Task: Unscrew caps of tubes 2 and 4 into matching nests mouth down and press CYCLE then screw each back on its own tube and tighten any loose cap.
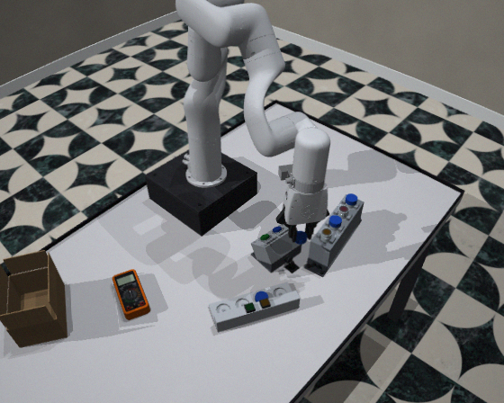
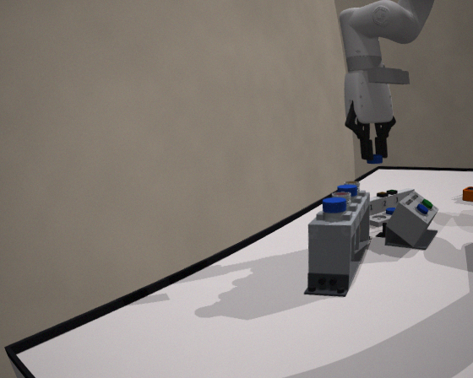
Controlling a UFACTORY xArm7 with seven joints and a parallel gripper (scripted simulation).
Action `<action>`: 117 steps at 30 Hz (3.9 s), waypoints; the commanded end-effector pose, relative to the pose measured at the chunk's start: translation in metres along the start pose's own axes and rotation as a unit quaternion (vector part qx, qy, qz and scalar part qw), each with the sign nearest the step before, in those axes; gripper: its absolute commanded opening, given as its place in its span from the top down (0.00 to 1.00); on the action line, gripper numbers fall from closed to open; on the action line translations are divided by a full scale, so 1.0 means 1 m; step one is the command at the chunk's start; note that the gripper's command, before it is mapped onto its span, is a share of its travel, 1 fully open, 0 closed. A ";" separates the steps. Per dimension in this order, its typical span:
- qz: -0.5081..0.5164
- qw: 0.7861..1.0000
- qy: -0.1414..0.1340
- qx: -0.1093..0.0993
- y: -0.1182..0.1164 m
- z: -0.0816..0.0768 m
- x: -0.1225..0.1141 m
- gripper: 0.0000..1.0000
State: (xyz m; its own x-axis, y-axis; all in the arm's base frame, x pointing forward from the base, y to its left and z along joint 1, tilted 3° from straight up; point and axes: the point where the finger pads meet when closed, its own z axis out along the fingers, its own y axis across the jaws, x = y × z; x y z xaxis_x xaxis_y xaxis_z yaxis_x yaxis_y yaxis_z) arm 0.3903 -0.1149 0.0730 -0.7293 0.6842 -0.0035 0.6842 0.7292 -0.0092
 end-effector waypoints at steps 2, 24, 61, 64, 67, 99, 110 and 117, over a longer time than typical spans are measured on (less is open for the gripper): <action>-0.053 0.998 0.015 -0.022 -0.028 0.000 -0.012 1.00; -0.053 0.998 0.015 -0.021 -0.186 0.008 -0.065 1.00; -0.053 0.998 0.015 -0.021 -0.214 0.119 -0.073 1.00; -0.053 0.998 0.015 -0.021 -0.214 0.134 -0.073 1.00; -0.053 0.998 0.015 -0.021 -0.214 0.137 -0.073 1.00; -0.053 0.998 0.015 -0.021 -0.213 0.147 -0.072 1.00; -0.053 0.998 0.015 -0.021 -0.213 0.147 -0.072 0.54; -0.053 0.998 0.015 -0.021 -0.213 0.147 -0.072 0.54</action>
State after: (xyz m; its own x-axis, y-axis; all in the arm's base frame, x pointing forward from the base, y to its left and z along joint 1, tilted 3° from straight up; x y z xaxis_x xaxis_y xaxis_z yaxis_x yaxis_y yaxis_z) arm 0.2951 -0.3195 -0.0734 -0.7974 0.6028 0.0290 0.6035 0.7966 0.0339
